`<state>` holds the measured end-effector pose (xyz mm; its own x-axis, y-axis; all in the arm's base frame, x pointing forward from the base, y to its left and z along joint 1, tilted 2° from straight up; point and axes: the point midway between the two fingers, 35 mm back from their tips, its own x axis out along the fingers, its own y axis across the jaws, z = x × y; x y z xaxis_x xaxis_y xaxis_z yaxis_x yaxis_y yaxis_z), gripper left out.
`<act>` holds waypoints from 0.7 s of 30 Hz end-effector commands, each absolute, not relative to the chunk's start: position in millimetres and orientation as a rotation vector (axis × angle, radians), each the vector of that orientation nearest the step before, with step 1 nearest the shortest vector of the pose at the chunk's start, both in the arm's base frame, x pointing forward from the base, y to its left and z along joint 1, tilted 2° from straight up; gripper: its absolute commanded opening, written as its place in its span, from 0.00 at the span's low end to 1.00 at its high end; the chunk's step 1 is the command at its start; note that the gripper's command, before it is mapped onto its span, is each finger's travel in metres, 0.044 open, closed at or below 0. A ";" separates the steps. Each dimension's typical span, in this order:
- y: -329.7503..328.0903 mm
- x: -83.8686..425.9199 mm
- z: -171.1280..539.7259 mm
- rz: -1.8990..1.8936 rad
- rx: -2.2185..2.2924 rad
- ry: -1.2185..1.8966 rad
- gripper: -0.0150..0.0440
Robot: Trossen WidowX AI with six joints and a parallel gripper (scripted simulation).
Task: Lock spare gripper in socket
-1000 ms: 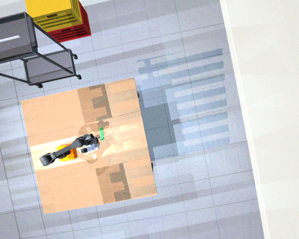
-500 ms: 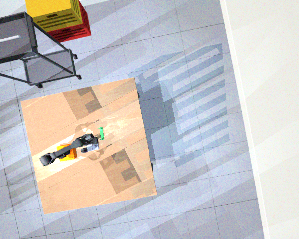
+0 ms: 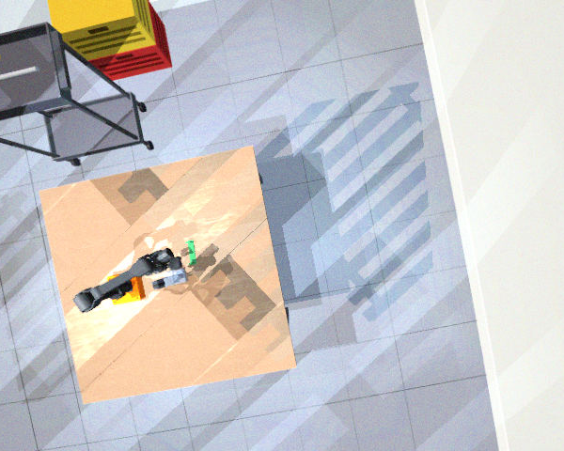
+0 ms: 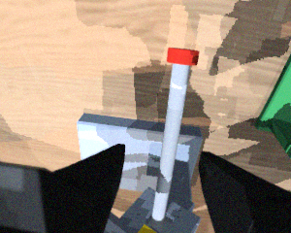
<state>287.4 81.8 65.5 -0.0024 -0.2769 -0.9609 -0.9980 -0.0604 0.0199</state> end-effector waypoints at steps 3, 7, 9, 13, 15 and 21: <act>91.5 286.4 77.2 1.119 -1.457 1.392 0.59; 97.4 285.8 85.0 1.119 -1.460 1.393 0.59; 100.4 285.6 89.0 1.119 -1.461 1.393 0.59; 106.3 285.1 97.1 1.118 -1.465 1.392 0.59; 109.3 284.9 101.1 1.118 -1.466 1.392 0.59; 118.3 284.3 113.3 1.116 -1.471 1.392 0.59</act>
